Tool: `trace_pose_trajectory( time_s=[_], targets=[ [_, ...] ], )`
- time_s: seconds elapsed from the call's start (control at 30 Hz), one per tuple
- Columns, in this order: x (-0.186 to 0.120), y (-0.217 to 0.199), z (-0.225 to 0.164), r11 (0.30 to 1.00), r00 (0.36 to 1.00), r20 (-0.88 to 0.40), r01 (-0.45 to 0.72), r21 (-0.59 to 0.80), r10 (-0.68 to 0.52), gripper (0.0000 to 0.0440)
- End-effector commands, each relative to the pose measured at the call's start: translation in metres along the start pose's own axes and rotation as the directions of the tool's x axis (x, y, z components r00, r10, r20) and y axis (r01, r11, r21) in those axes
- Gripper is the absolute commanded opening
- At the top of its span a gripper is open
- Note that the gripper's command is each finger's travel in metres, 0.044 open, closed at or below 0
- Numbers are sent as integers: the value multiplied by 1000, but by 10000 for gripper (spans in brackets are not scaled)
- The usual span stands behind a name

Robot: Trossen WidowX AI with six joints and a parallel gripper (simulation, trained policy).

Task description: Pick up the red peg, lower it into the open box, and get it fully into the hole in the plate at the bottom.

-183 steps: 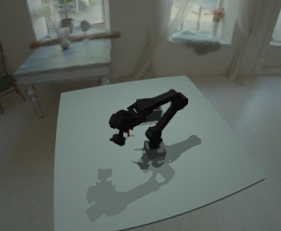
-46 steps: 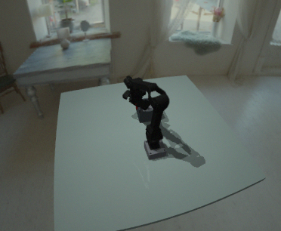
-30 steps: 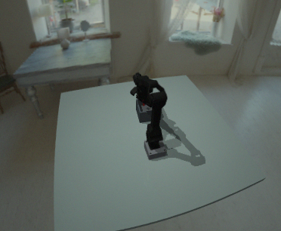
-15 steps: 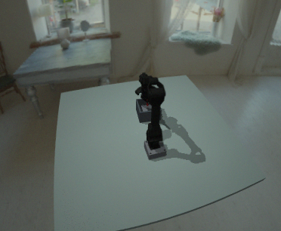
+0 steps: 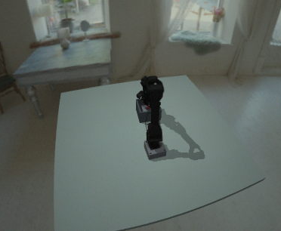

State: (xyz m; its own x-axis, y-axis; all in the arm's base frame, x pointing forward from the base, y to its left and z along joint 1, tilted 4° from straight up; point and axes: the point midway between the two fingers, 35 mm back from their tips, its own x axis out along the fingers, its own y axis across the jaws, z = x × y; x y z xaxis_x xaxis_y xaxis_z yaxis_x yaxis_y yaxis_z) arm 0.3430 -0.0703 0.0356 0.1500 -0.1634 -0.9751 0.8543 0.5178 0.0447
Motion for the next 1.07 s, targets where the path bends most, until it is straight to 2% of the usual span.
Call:
trace_pose_trajectory(
  time_s=[0.0,0.37,0.77,1.03],
  targets=[
    [1,6,13,1000,1000,19,-3,-11,3,230],
    [4,20,50,999,998,68,0,-39,3,437],
    [-6,24,102,999,980,194,-34,-2,34,440],
    [-7,24,103,999,980,197,-35,-2,34,440]
  ],
)
